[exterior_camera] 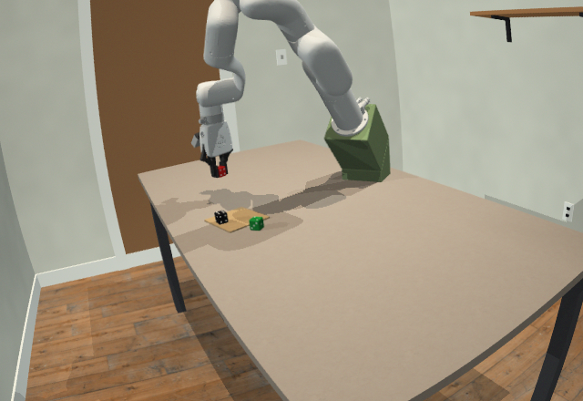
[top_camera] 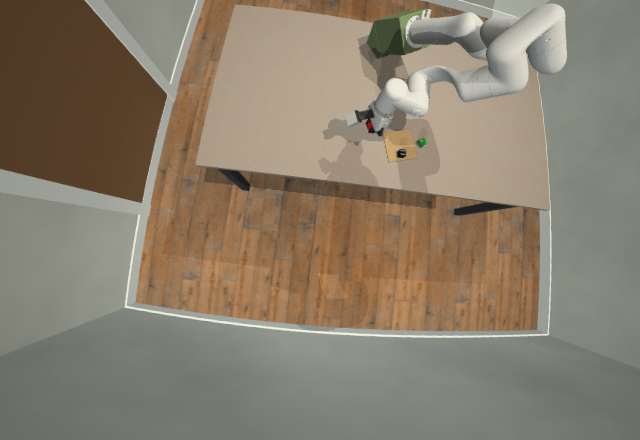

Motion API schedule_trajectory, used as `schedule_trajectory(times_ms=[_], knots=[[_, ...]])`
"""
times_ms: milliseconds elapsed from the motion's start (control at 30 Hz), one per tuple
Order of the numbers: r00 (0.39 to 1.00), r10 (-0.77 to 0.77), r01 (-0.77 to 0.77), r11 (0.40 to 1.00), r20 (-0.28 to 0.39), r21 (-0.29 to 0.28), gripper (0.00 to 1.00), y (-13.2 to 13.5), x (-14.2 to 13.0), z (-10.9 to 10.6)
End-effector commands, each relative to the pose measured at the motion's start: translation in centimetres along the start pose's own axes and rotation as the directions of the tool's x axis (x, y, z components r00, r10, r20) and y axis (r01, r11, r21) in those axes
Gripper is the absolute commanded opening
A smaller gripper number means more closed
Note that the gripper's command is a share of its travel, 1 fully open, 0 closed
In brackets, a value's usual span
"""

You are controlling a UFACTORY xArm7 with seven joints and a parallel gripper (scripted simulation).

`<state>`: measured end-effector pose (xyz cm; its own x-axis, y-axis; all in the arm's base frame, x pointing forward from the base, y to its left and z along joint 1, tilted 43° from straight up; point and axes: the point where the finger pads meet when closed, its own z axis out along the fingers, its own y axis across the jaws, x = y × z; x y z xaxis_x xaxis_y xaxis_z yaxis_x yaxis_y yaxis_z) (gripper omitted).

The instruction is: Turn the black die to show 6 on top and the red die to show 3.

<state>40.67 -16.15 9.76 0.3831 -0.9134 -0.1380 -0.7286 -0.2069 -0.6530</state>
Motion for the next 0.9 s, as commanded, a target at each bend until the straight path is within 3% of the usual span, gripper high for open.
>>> schedule_trajectory(times_ms=[0,333,433,500,600,700,867], knots=[[0.985,-0.172,0.172,0.985,-0.009,0.014,0.27,-0.16,0.17,0.02],[0.890,-0.455,0.456,0.890,-0.012,0.011,0.27,-0.36,0.23,0.26],[0.889,-0.458,0.458,0.889,-0.012,0.011,0.27,-0.36,0.23,0.26],[0.827,-0.563,0.563,0.827,-0.014,0.010,0.27,-0.45,0.25,0.36],[0.796,-0.605,0.605,0.796,-0.014,0.009,0.27,-0.48,0.26,0.40],[0.721,-0.693,0.693,0.721,-0.015,0.007,0.27,-0.56,0.28,0.50],[0.671,-0.741,0.741,0.671,-0.015,0.006,0.27,-0.61,0.29,0.55]])
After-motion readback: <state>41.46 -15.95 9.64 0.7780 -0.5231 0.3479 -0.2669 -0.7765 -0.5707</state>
